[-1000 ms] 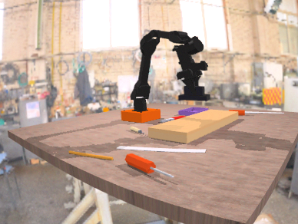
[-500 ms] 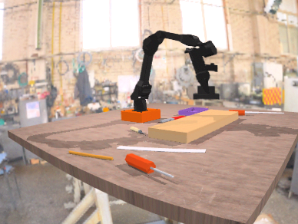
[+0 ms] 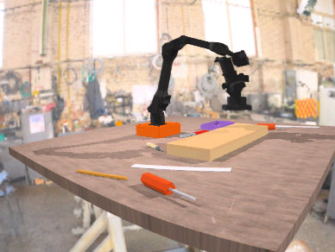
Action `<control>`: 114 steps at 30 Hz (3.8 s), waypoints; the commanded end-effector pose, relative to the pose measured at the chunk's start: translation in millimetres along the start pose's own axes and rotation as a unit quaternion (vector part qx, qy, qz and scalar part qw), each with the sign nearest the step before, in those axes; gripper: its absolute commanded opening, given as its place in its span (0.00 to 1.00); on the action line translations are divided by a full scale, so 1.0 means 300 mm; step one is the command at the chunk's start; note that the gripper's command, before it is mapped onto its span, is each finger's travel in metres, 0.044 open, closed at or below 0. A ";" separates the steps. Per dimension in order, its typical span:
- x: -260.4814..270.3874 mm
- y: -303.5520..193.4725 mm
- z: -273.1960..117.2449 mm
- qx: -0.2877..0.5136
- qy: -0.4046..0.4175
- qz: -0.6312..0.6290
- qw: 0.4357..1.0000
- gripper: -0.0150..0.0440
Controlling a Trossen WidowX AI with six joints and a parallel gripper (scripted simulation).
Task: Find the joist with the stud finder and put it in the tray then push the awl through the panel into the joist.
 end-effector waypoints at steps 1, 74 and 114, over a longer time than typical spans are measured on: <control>0.070 0.030 0.004 -0.004 0.004 -0.026 1.000 0.25; 1.010 -0.054 0.180 -0.014 0.113 -0.374 0.920 0.25; 1.013 -0.117 0.351 -0.011 0.116 -0.377 0.919 0.39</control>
Point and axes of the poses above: the point midway between the two fingers, 35 mm back from their tips, its own z axis out along the fingers, its own x axis across the jaws, y = z × x, the point moved 2 cm from there along -z, back along the fingers, and after that the axes turned 3 degrees about -z, right-handed, at the moved point
